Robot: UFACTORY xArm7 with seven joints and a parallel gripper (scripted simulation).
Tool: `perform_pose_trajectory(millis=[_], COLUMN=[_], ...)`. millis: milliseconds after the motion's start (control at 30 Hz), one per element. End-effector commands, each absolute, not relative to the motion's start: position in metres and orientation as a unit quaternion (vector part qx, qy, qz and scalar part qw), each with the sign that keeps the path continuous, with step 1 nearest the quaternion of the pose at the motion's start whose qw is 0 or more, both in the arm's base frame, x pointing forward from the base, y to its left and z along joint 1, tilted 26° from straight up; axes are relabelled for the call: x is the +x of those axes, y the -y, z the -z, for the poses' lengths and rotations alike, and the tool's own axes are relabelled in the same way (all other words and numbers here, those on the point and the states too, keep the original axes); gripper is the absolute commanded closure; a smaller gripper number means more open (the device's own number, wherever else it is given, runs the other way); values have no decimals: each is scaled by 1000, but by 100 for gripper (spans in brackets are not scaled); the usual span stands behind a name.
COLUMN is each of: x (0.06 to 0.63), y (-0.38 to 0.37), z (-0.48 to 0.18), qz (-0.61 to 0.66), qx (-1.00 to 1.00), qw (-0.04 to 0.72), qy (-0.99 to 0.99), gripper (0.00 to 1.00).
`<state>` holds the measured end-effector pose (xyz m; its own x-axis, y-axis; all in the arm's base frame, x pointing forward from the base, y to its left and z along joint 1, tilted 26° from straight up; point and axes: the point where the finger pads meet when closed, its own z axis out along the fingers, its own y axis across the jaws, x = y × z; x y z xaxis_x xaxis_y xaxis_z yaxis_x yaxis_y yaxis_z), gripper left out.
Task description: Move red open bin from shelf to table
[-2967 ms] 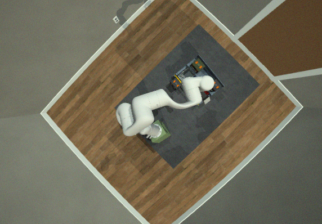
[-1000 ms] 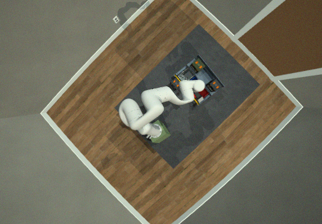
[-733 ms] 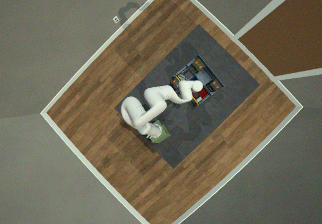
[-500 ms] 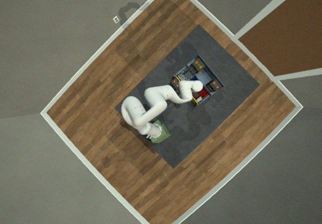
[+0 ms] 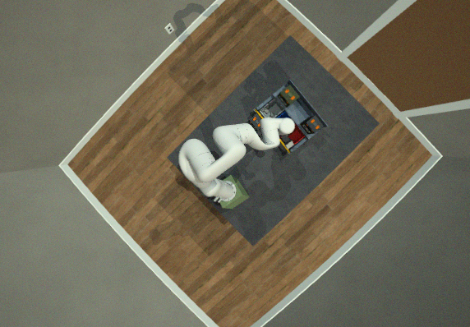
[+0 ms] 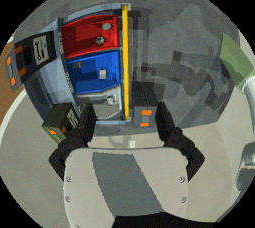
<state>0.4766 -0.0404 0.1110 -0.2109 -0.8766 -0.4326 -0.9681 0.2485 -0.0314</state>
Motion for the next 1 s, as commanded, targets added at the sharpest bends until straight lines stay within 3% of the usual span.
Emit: perform_pose_trajectory(millis=[0, 967], x=[477, 476], y=[43, 48], z=[-116, -126], qz=[-122, -122], qx=[-600, -600], qw=[186, 186], qy=[-769, -769], gripper=[0, 0])
